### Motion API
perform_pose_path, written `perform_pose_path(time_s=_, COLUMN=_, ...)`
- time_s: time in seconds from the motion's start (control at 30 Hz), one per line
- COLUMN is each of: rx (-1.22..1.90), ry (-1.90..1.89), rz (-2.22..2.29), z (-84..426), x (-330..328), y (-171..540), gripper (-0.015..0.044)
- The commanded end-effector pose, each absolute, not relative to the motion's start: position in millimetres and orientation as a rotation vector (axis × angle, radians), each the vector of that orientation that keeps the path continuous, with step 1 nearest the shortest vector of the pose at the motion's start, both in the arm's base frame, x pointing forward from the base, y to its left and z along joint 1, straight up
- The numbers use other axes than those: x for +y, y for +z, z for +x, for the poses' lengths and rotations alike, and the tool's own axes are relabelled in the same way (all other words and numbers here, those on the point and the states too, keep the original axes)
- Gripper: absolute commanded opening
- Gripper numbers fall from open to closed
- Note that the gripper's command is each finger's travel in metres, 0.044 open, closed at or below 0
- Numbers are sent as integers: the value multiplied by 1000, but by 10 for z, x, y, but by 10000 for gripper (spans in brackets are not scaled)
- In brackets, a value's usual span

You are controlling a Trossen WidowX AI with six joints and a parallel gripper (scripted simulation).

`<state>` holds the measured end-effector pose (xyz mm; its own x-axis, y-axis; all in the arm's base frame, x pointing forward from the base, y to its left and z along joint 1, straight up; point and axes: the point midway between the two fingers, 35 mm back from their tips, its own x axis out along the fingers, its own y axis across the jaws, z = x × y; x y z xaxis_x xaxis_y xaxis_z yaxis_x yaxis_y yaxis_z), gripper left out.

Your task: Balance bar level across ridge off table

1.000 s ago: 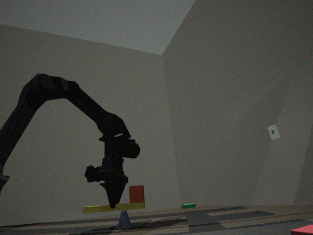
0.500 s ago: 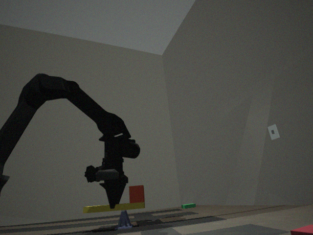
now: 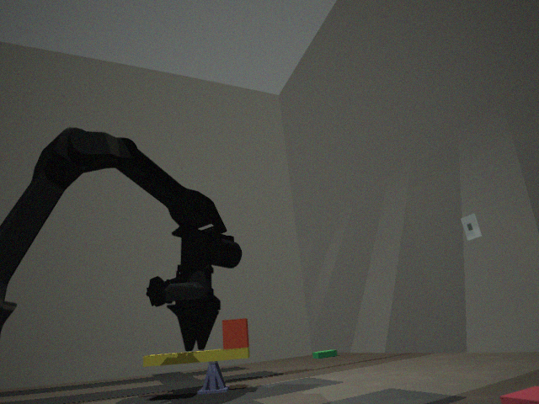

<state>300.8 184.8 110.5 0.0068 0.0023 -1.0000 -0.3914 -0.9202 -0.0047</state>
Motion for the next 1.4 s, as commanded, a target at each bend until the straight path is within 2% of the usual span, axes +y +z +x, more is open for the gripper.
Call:
perform_pose_path(time_s=0.0, rx=388, ry=1970, rz=-2015, z=3048, x=1872, y=1474, gripper=440)
perform_pose_path(time_s=0.2, rx=389, ry=1971, rz=-2015, z=2993, x=1838, y=1970, gripper=440)
perform_pose_path(time_s=1.37, rx=389, ry=1971, rz=-2015, z=2993, x=1838, y=1970, gripper=440)
